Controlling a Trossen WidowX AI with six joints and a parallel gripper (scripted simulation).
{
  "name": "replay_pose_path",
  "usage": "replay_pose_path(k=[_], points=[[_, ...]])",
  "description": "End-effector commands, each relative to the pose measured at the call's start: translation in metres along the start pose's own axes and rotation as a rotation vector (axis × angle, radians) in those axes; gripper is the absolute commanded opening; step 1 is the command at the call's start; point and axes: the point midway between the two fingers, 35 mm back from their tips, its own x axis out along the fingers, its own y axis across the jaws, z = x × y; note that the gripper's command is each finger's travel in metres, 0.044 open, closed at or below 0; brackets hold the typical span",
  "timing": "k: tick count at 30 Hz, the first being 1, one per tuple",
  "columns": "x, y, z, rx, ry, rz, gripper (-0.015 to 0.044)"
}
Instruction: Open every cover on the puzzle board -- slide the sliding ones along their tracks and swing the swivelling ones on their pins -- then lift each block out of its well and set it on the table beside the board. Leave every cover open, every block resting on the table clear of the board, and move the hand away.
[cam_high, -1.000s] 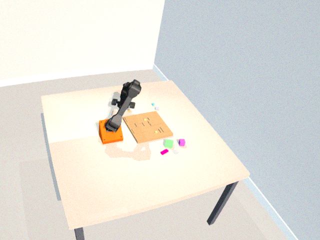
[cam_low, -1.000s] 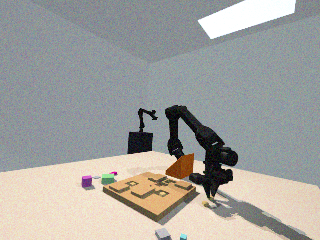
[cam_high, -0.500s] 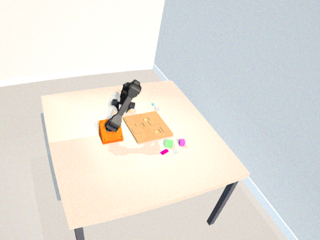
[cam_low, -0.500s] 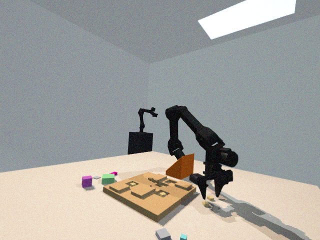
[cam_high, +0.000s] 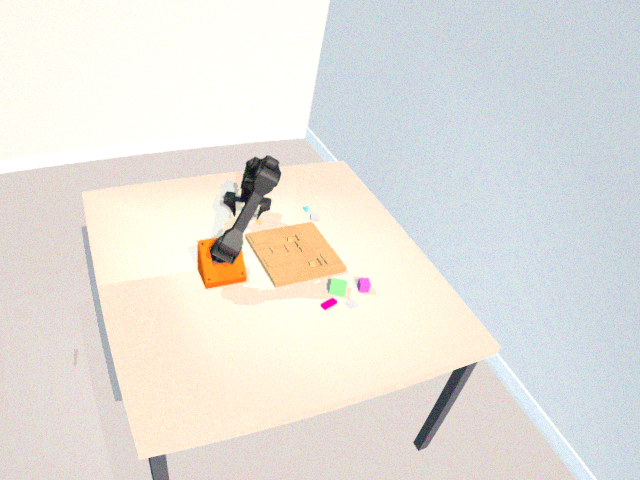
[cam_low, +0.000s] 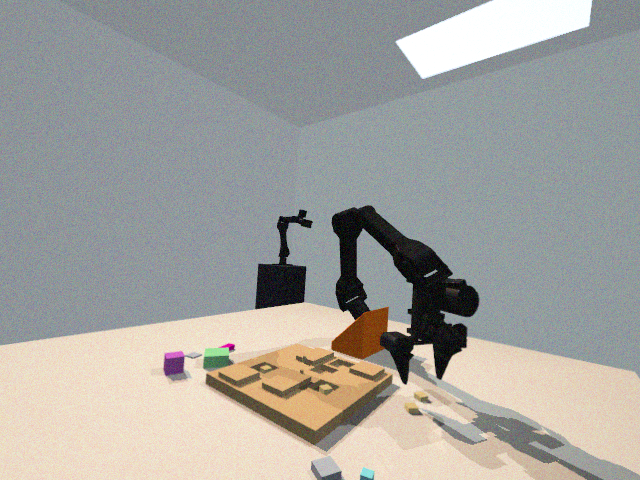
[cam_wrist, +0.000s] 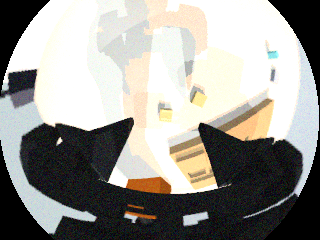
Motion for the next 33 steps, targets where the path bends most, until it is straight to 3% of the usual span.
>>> replay_pose_path(k=[1, 13, 29, 33], points=[[-0.013, 0.000, 0.001, 0.004, -0.002, 0.004, 0.0440], [-0.045, 0.001, -0.002, 0.004, 0.002, 0.003, 0.0440], [-0.057, -0.068, -0.012, -0.077, -0.035, 0.027, 0.0020], [-0.059, -0.086, -0.017, -0.092, -0.043, 0.033, 0.0000]])
